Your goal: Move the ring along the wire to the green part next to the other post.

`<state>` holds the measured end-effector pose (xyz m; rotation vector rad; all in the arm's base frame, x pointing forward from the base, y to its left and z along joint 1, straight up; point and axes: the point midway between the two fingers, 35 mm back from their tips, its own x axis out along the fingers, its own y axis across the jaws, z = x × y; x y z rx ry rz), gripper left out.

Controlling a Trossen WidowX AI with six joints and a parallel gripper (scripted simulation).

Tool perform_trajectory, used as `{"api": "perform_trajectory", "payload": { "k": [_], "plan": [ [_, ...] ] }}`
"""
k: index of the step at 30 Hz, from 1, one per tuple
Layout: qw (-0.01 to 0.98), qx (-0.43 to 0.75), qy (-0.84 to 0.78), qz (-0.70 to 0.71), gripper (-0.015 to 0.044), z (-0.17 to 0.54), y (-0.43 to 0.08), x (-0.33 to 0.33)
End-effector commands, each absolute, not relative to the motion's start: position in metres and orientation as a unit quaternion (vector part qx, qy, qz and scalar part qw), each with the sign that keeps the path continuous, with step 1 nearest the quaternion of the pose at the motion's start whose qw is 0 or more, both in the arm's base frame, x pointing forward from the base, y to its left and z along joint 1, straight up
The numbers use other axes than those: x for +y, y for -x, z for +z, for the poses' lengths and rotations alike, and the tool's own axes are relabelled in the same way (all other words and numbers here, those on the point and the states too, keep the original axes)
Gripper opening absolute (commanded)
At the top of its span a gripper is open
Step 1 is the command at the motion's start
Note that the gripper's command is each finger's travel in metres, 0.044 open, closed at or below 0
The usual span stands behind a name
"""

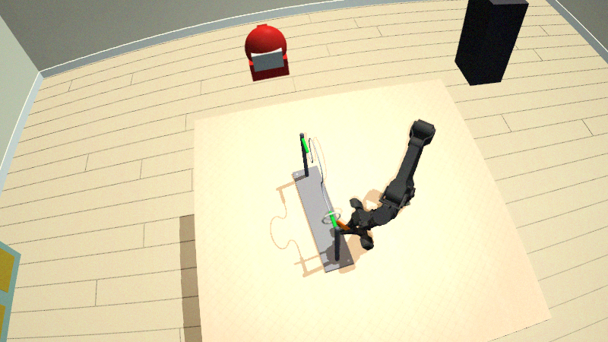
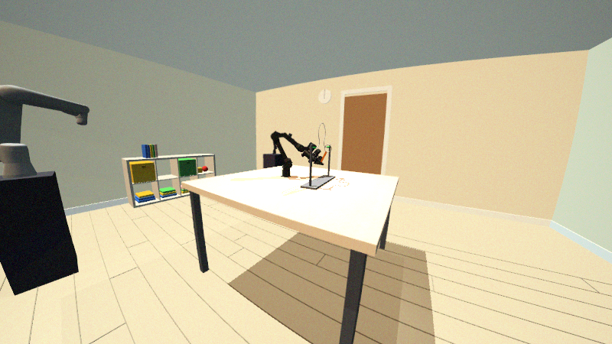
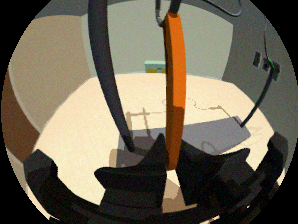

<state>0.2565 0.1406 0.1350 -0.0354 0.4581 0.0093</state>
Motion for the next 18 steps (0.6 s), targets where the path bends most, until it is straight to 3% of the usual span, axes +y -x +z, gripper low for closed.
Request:
{"api": "perform_trajectory", "payload": {
  "k": [1,18],
  "plan": [
    [0.974,0.227,0.017,0.002,-0.0150,0.1282,-0.2563,0.1397],
    [0.974,0.227,0.017,0.002,-0.0150,0.1227,-0.2561,0.1396]
  ]
}}
